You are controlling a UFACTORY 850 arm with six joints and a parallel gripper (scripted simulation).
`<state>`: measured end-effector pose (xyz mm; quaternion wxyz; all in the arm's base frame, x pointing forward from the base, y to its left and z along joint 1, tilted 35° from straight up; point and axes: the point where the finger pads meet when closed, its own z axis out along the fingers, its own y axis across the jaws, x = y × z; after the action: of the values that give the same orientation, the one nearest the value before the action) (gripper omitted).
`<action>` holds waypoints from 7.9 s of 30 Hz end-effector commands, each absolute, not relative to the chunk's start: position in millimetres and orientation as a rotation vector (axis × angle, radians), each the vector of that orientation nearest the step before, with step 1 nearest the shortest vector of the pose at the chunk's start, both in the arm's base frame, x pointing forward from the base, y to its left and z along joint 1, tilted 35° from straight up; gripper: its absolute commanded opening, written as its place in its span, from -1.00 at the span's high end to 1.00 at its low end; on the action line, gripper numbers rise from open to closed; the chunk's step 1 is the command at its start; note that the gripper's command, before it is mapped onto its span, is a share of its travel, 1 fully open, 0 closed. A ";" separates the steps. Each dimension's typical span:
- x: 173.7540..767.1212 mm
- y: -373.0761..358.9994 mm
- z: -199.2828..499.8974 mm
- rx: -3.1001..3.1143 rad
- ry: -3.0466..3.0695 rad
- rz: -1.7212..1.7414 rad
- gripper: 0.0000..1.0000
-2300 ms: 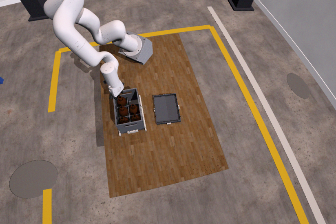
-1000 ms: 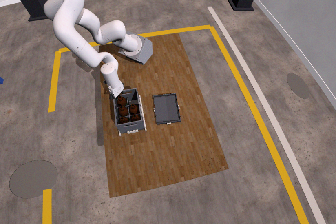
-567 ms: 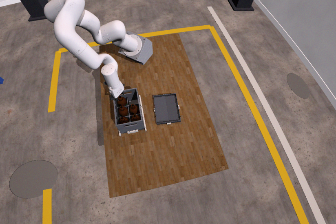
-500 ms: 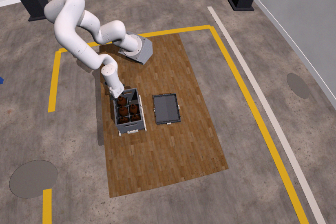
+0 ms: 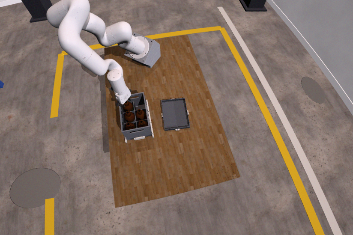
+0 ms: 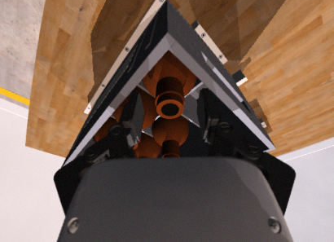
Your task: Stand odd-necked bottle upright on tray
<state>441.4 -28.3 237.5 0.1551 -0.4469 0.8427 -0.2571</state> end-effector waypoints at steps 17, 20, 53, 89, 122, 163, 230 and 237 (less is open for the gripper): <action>446.1 -30.8 230.9 -1.279 2.411 -0.738 -0.30; 446.1 -30.8 230.9 -1.279 2.411 -0.738 -0.30; 446.1 -30.8 230.9 -1.279 2.411 -0.738 1.00; 446.1 -30.8 230.9 -1.279 2.411 -0.738 -0.30; 437.8 -25.8 244.6 -1.279 2.411 -0.738 -0.30; 403.8 -5.5 301.0 -1.279 2.411 -0.738 1.00; 551.3 39.2 373.4 -1.279 2.411 -0.737 -0.30; 551.3 39.2 373.4 -1.279 2.411 -0.737 -0.30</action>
<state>550.8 38.9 372.5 0.1560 -0.4470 0.8424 -0.2574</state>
